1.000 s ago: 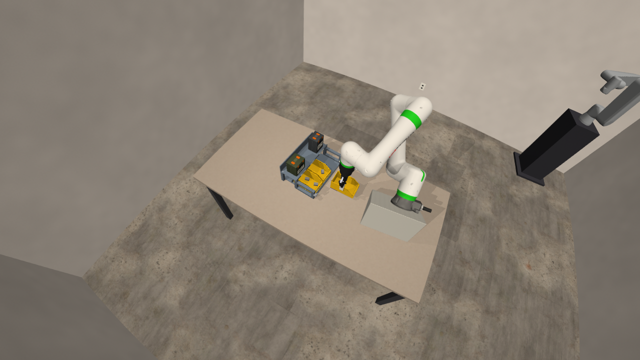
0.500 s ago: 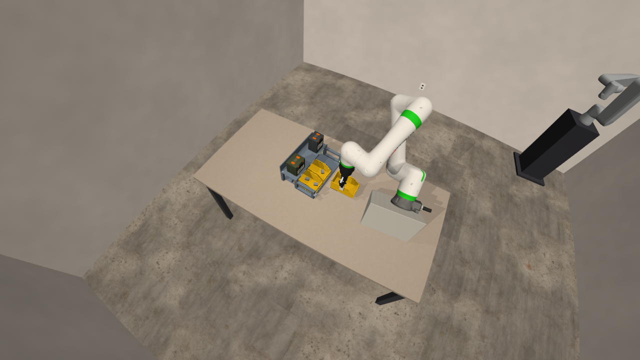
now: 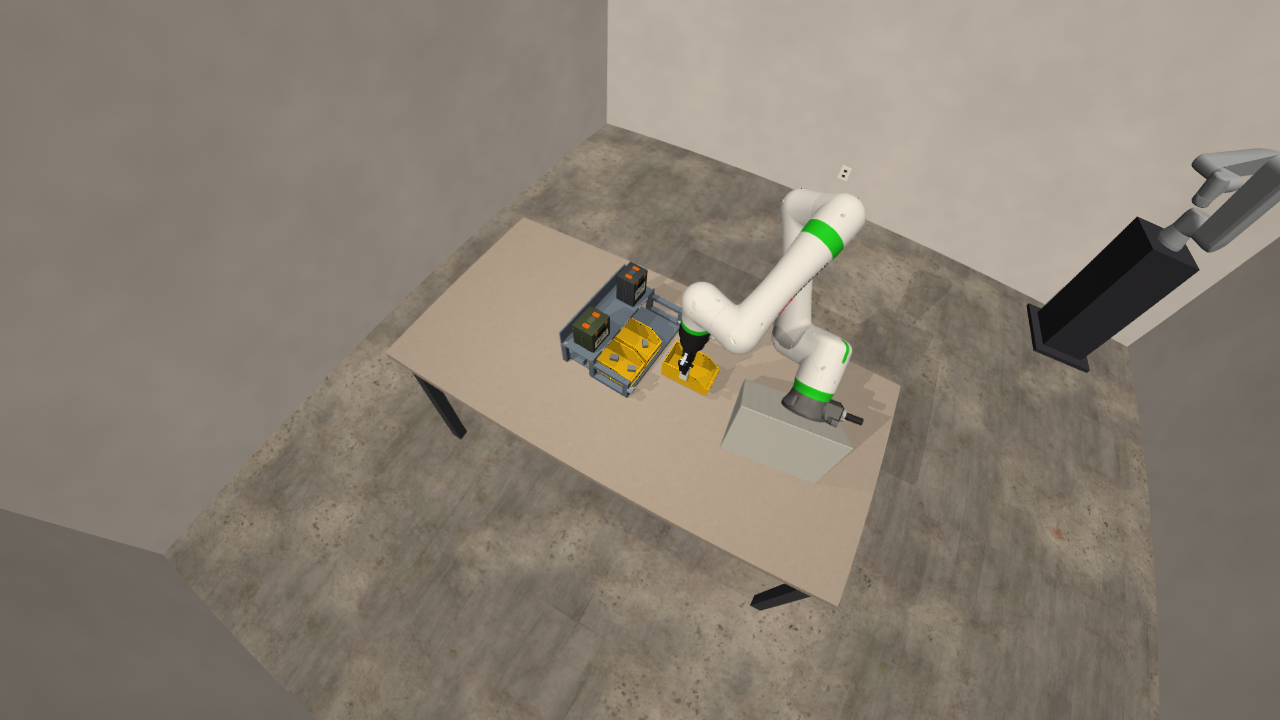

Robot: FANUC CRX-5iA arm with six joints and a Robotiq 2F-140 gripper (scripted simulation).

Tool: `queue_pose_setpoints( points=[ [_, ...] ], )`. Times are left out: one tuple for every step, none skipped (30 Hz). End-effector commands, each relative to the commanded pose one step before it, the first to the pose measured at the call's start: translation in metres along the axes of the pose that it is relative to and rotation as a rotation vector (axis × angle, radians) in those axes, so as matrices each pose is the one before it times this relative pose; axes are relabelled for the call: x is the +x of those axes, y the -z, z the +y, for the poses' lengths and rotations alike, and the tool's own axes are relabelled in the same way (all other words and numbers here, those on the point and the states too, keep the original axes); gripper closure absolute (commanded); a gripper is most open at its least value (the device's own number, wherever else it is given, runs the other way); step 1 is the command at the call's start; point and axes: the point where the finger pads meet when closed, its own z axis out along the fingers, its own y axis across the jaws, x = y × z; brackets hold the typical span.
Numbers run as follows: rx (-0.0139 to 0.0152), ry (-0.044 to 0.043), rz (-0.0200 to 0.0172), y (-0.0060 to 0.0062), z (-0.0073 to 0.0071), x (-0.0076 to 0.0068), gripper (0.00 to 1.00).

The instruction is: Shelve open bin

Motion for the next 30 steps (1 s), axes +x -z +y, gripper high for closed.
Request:
queue_pose_setpoints(
  points=[
    [0.00022,-0.00158,0.00032,0.00009,0.00308,-0.00008,1.0],
    [0.0,-0.00079,0.0,-0.00005,0.00155,-0.00009,1.0],
    [0.0,-0.00088,0.0,-0.00006,0.00173,-0.00011,1.0],
    [0.0,-0.00097,0.0,-0.00006,0.00192,-0.0001,1.0],
    [0.0,-0.00106,0.0,-0.00007,0.0021,-0.00012,1.0],
    [0.0,-0.00115,0.0,-0.00007,0.00227,-0.00012,1.0],
    [0.0,-0.00124,0.0,-0.00008,0.00244,-0.00013,1.0],
    [0.0,0.0,0.0,0.0,0.0,0.0,1.0],
    [0.0,0.0,0.0,0.0,0.0,0.0,1.0],
    [0.0,-0.00132,0.0,-0.00008,0.00261,-0.00013,1.0],
    [0.0,-0.0014,0.0,-0.00009,0.00276,-0.00015,1.0],
    [0.0,-0.00147,0.0,-0.00009,0.00291,-0.00014,1.0],
    [0.0,-0.00154,0.0,-0.0001,0.00305,-0.00015,1.0],
    [0.0,-0.00161,0.0,-0.0001,0.00317,-0.00015,1.0],
    [0.0,-0.00166,0.0,-0.0001,0.00329,-0.00015,1.0],
    [0.0,-0.00172,0.0,-0.00011,0.00339,-0.00015,1.0],
    [0.0,-0.00176,0.0,-0.00011,0.00348,-0.00015,1.0],
    [0.0,-0.0018,0.0,-0.00011,0.00355,-0.00014,1.0],
    [0.0,-0.00183,0.0,-0.00011,0.00361,-0.00014,1.0],
    [0.0,-0.00185,0.0,-0.00012,0.00366,-0.00014,1.0],
    [0.0,-0.00187,0.0,-0.00012,0.00369,-0.00013,1.0],
    [0.0,-0.00187,0.0,-0.00011,0.0037,-0.00012,1.0],
    [0.0,-0.00187,0.0,-0.00012,0.0037,-0.00011,1.0],
    [0.0,-0.00187,0.0,-0.00012,0.00369,-0.00011,1.0],
    [0.0,0.0,0.0,0.0,0.0,0.0,1.0],
    [0.0,0.0,0.0,0.0,0.0,0.0,1.0],
    [0.0,-0.00185,0.0,-0.00012,0.00366,-0.0001,1.0],
    [0.0,-0.00183,0.0,-0.00011,0.00361,-0.00009,1.0],
    [0.0,-0.0018,0.0,-0.00011,0.00355,-0.00008,1.0],
    [0.0,-0.00176,0.0,-0.00011,0.00347,-0.00008,1.0]
  ],
)
